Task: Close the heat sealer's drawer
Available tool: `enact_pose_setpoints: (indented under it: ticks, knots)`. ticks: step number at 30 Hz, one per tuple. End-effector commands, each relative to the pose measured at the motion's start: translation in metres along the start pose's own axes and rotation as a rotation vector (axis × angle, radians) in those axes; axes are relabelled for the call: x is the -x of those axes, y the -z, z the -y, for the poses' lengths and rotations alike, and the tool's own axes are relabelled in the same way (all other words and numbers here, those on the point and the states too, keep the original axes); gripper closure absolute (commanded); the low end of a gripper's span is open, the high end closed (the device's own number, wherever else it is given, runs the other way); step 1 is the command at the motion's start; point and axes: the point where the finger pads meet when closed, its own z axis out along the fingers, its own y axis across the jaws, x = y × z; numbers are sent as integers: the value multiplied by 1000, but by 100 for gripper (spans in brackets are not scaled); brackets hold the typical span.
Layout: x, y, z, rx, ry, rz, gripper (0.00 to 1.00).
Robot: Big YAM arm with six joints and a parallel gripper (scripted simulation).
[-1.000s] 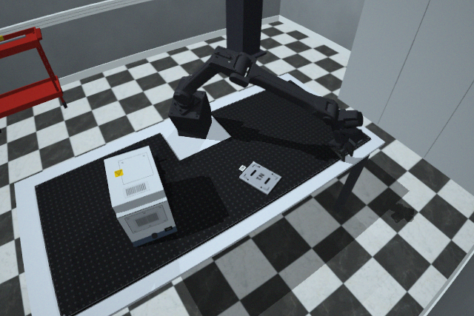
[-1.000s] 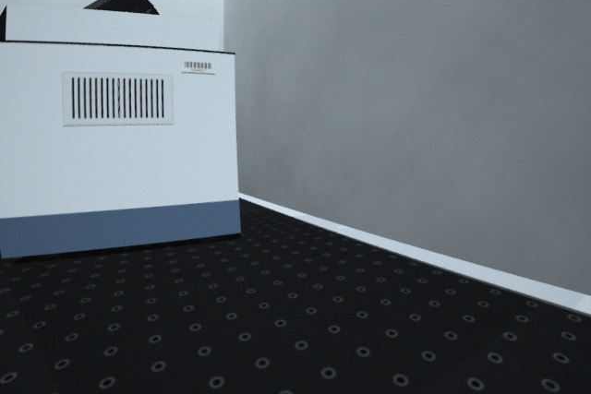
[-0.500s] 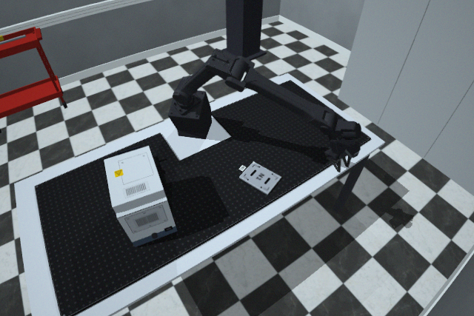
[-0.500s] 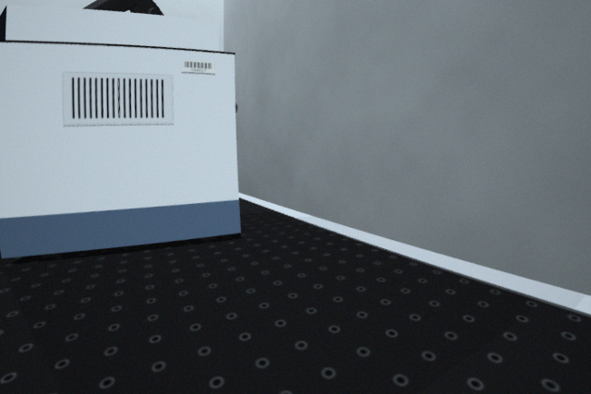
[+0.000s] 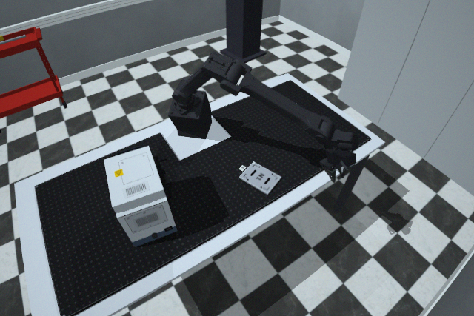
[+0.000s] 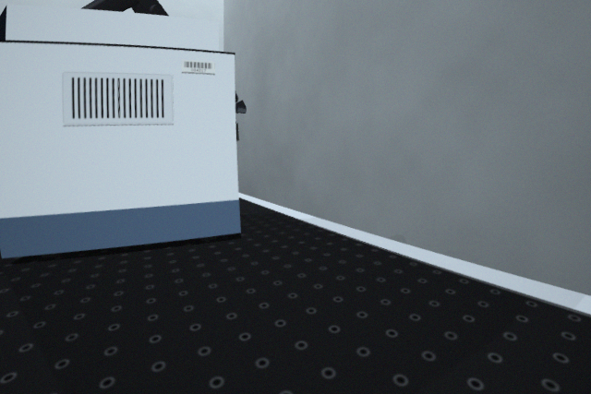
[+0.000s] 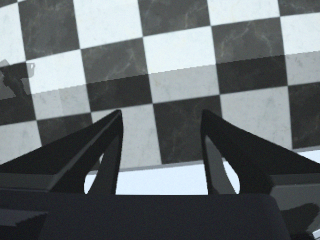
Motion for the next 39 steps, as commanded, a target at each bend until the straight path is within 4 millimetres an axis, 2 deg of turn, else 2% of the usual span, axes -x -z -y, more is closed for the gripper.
enact_pose_setpoints:
  ticks: [1,8,9,12,13,15,16,17,25,26,27,30,32,33,35,39]
  knots:
    - [26,11,15,12,-15,37,55]
    - [37,3,40,10,-13,38,55]
    - [35,-13,37,-24,-45,7,55]
    - [38,-16,47,-30,-56,-4,55]
    - [31,-20,52,-35,-41,-16,55]
    - [31,-20,52,-35,-41,-16,55]
    - [29,-15,61,-35,-26,-17,55]
    - [44,-5,66,-24,-43,12,55]
    - [55,-11,95,-24,-43,16,55]
    - [54,-14,99,-26,-41,13,55]
    - [55,-28,97,-58,-76,-16,55]
    - [57,-31,107,-63,-87,-26,55]
    - [57,-31,107,-63,-87,-26,55]
    - [34,-38,115,-75,-55,-64,55]
    - [61,-19,126,-58,-73,-10,55]
    - [67,-20,141,-57,-74,-6,55]
